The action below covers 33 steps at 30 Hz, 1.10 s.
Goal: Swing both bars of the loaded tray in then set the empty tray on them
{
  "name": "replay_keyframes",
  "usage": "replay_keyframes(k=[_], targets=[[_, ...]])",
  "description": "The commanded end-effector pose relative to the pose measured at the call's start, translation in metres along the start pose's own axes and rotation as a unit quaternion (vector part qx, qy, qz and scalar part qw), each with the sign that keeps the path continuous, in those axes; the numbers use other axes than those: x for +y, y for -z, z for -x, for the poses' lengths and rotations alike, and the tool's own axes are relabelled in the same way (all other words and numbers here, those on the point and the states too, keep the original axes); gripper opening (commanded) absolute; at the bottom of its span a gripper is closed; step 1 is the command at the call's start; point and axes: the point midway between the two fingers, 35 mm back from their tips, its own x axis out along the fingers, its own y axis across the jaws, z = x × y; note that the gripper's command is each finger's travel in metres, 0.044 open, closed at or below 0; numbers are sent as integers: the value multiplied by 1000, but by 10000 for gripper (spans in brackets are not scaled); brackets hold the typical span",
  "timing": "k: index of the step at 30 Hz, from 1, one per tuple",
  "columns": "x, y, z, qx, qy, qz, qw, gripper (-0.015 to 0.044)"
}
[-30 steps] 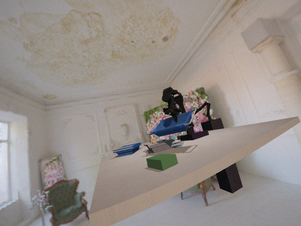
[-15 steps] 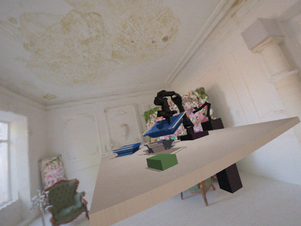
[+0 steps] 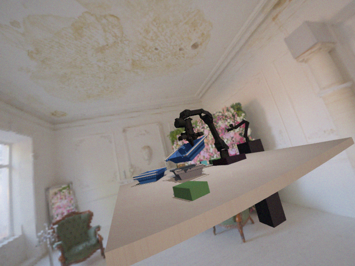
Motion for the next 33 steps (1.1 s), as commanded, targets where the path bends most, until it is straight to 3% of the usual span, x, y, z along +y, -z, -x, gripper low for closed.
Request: replay_keyframes(k=[1,17,33], targets=[[4,-15,5,-1,-11,-27,1000,0],[7,-79,3,-4,-9,-131,991,0],[7,-82,3,-4,-9,-135,991,0]])
